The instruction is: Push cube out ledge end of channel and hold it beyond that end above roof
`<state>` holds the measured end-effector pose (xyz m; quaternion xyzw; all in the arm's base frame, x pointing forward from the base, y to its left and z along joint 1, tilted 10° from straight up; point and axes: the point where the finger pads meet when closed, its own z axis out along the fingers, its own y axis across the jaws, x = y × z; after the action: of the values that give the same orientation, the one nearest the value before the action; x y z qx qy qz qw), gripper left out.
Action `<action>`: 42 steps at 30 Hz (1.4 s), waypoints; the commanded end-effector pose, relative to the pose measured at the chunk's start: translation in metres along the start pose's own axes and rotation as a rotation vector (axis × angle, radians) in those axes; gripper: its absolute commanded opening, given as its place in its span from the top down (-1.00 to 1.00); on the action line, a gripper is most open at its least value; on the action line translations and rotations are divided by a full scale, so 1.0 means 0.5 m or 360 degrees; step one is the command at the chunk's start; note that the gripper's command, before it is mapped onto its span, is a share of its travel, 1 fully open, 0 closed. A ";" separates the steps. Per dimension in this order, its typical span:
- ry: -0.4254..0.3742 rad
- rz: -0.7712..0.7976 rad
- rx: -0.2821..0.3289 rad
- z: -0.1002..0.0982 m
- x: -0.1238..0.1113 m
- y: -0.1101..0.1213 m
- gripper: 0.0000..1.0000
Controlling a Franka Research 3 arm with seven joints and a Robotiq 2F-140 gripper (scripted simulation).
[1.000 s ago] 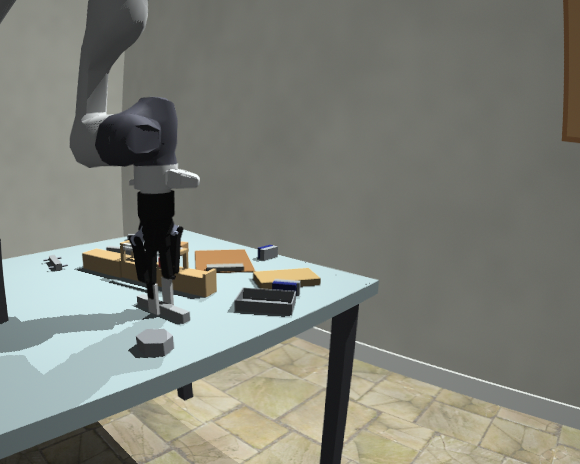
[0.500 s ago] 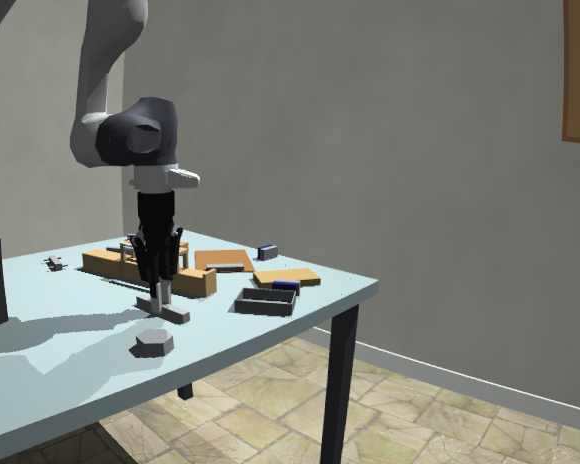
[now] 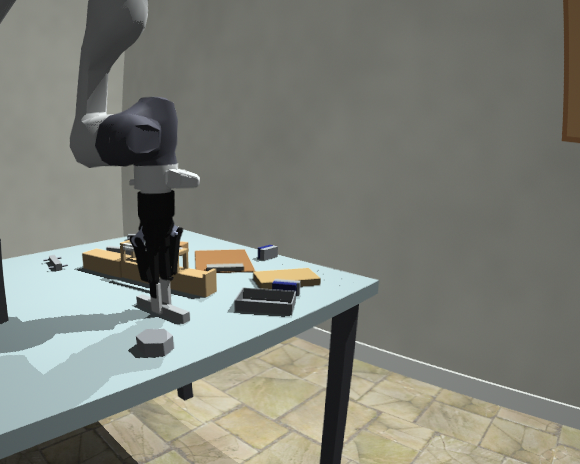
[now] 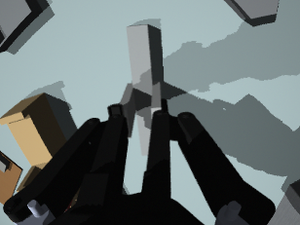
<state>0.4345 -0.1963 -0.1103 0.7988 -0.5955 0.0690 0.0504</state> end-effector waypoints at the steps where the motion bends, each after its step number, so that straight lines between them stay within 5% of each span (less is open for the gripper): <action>1: 0.0000 0.0013 0.0003 0.000 0.001 -0.001 1.00; 11: 0.0000 0.0013 0.0003 -0.001 0.001 -0.001 1.00; 18: 0.0000 0.0013 0.0003 -0.046 0.001 -0.001 1.00; 25: 0.0000 0.0013 0.0003 -0.178 0.001 -0.001 1.00; 29: 0.0000 0.0013 0.0003 -0.222 0.001 -0.001 1.00; 42: 0.0000 0.0013 0.0003 -0.228 0.001 -0.001 1.00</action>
<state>0.4314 -0.1776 0.0016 0.7842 -0.6138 0.0769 0.0473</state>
